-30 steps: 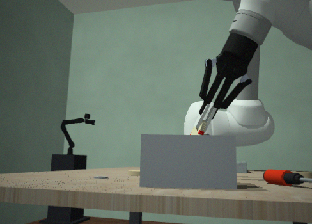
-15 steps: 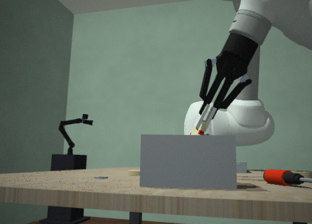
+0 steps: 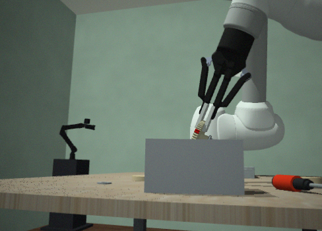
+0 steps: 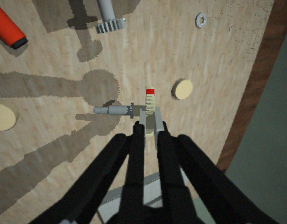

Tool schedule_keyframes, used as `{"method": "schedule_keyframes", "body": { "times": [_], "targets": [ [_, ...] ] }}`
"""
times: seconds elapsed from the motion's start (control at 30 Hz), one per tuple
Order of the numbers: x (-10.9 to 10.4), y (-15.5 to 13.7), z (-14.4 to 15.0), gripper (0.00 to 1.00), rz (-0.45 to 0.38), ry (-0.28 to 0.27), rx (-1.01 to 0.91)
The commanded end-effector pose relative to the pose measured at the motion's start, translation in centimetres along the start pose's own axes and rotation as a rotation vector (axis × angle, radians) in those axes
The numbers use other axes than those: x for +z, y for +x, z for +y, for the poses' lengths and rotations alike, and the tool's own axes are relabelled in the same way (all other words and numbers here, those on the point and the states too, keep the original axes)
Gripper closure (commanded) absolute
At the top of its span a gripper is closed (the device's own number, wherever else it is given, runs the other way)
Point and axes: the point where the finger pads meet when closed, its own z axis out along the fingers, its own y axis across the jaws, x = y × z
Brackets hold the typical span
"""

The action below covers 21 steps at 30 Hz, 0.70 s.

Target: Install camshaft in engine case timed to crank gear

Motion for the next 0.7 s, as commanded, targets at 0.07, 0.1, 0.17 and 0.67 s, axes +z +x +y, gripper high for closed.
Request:
{"method": "schedule_keyframes", "body": {
  "times": [0.07,0.1,0.17,0.67],
  "targets": [
    [-0.3,2.2,1.7,0.95,0.034,0.057,0.395],
    [-0.4,2.6,2.0,0.95,0.037,0.068,0.454],
    [-0.5,3.3,2.6,0.95,0.045,0.089,0.573],
    [-0.7,4.9,3.9,0.95,0.113,0.204,1.362]
  ]
}}
